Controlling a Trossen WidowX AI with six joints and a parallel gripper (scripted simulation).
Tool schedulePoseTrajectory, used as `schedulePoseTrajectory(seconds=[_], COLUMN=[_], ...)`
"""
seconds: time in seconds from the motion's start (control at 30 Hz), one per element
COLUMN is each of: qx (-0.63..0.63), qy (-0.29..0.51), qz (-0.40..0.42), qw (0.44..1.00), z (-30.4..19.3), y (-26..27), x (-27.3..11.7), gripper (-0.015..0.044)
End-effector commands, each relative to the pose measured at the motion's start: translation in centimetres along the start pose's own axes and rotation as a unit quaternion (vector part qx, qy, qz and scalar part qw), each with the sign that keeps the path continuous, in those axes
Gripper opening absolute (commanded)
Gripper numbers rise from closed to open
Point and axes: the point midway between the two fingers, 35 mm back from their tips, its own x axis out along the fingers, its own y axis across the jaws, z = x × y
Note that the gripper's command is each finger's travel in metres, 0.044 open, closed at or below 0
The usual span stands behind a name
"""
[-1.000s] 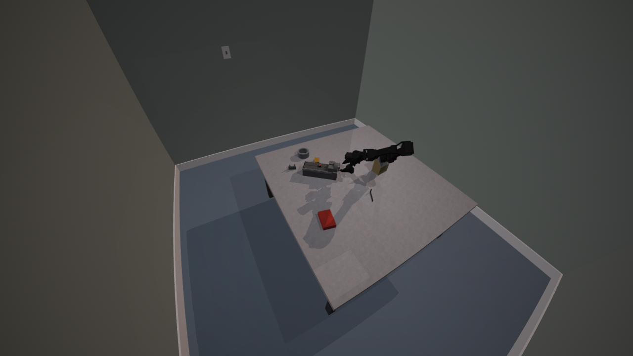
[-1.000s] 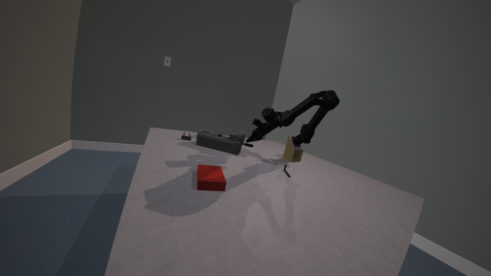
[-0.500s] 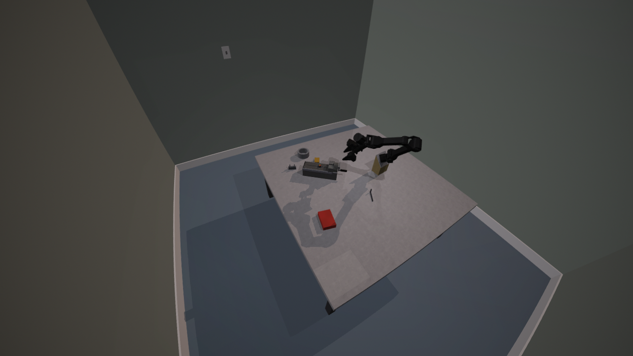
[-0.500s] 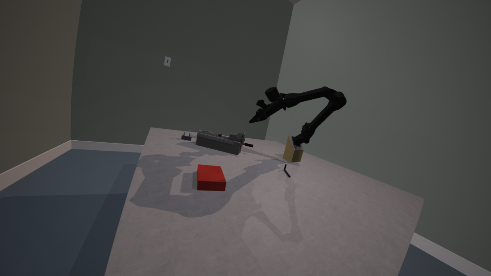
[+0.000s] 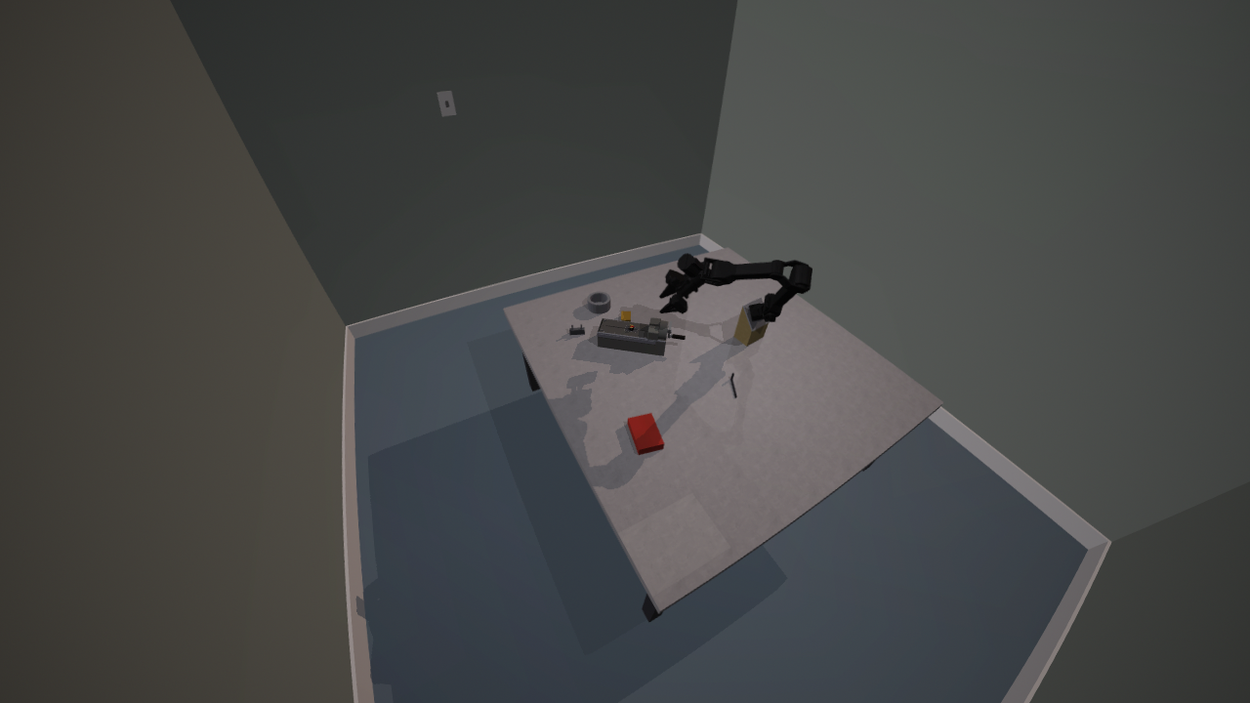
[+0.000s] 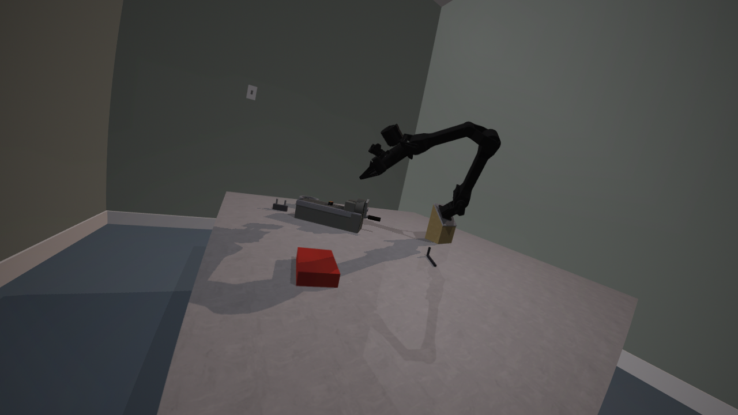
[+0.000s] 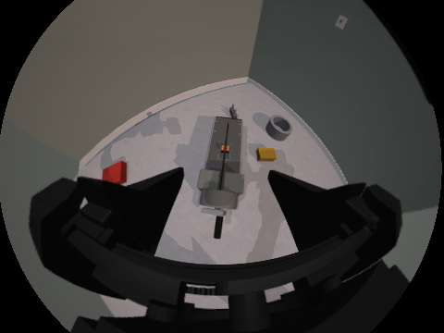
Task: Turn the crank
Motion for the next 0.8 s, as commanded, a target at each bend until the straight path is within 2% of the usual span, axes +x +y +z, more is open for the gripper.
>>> schedulePoseTrajectory(seconds=[0.0,0.43,0.77], qx=[-0.014,-0.052,-0.051], qy=[-0.001,-0.003,-0.003], qz=[0.017,0.064,0.066], qw=[1.000,0.997,0.997], z=[1.5,5.1,0.3], y=[-0.3,-2.2,-2.2], x=[1.2,5.6,10.5], gripper=[0.0440,0.0440,0.0440])
